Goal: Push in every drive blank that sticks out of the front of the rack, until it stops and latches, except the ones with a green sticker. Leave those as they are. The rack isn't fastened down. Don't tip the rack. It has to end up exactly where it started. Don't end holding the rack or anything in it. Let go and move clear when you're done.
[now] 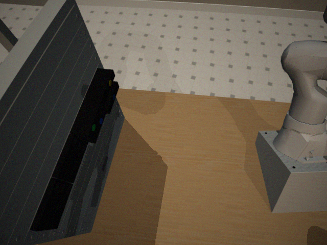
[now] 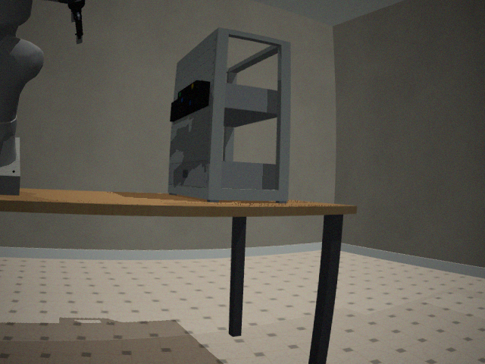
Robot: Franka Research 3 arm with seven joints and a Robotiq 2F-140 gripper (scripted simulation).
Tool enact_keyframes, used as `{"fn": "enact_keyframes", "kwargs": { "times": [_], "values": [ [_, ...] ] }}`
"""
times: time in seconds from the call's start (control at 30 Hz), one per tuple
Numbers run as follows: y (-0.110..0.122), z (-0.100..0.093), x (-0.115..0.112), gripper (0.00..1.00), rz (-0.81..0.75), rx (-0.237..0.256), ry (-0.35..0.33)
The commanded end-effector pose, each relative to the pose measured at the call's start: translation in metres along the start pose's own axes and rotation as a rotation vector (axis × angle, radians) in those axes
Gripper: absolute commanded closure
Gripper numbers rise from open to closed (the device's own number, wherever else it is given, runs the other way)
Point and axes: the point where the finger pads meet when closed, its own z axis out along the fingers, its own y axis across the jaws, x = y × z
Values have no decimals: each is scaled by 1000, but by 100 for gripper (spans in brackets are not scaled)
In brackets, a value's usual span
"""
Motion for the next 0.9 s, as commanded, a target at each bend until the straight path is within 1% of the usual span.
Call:
{"fn": "enact_keyframes", "kwargs": {
  "times": [0.0,0.1,0.17,0.2,0.67,0.73,0.77,0.87],
  "values": [
    [-4,-1,8,0,144,-9,84],
    [0,0,11,0,165,-9,108],
    [0,0,11,0,165,-9,108],
    [3,1,15,0,185,-10,130],
    [21,7,28,0,265,-11,225],
    [21,7,28,0,265,-11,225],
    [26,9,31,0,281,-12,245],
    [30,10,34,0,295,-12,263]
  ]
}}
